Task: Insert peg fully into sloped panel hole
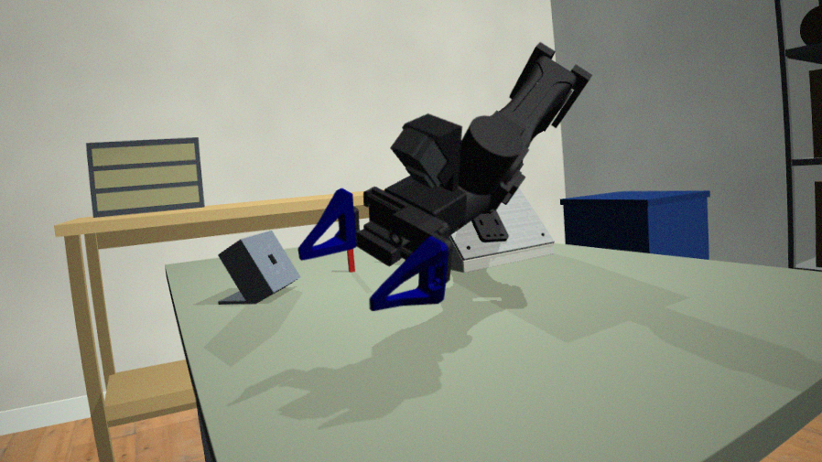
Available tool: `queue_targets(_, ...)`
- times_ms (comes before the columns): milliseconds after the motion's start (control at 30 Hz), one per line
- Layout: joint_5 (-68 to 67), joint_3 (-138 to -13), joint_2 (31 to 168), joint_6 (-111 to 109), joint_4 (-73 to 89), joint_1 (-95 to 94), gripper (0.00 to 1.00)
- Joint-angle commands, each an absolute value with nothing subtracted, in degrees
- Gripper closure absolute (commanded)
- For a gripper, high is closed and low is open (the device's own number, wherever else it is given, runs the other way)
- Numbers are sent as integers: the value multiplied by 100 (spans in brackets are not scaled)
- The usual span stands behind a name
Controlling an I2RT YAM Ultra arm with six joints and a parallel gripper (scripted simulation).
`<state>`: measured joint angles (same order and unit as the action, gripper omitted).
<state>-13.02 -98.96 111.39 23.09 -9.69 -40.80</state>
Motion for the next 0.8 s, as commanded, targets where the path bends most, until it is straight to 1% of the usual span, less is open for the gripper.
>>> queue_targets(0,-1121,-9770,11069,1957,-674,-3739,0)
queue_targets(500,-352,-9560,11398,853,320,-2735,0)
queue_targets(767,142,-9225,11668,227,950,-2129,0)
